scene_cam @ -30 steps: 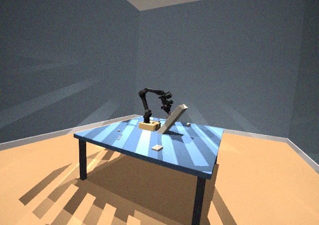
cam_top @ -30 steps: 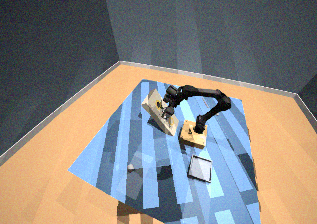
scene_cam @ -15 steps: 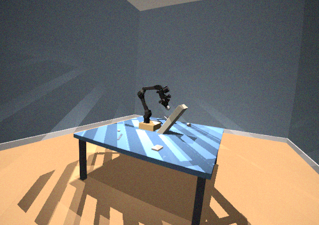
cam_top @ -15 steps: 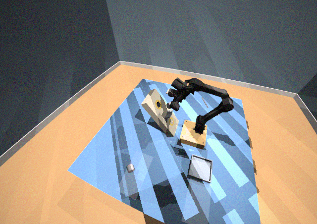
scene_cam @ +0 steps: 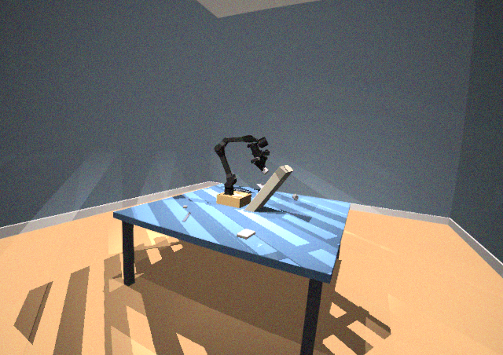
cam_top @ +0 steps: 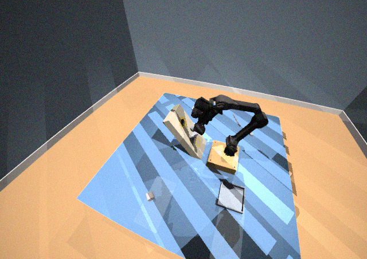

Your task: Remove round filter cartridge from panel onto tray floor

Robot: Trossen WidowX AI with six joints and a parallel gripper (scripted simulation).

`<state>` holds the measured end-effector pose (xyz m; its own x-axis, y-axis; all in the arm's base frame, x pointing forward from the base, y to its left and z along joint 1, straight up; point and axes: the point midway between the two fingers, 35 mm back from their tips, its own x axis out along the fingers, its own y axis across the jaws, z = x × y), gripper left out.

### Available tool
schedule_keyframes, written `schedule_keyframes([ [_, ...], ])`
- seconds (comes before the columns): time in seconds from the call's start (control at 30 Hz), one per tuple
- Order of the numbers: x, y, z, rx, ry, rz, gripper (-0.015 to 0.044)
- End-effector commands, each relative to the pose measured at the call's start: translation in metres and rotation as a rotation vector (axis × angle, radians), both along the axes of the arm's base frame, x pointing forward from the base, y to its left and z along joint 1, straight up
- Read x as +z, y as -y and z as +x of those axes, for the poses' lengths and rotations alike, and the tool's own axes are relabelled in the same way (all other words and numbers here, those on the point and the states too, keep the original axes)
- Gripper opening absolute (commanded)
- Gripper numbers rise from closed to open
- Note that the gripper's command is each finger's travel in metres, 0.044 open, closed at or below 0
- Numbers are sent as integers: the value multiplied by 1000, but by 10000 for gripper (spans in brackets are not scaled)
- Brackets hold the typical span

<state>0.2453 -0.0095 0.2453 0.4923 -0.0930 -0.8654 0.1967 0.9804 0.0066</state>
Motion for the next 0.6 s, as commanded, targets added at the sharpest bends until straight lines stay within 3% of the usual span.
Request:
schedule_keyframes([
  [0.0,1,-13,5,-7,10,-2,0],
  [0.37,-3,-48,11,-6,22,0,0],
  [0.57,-6,-60,5,123,5,0,0],
])
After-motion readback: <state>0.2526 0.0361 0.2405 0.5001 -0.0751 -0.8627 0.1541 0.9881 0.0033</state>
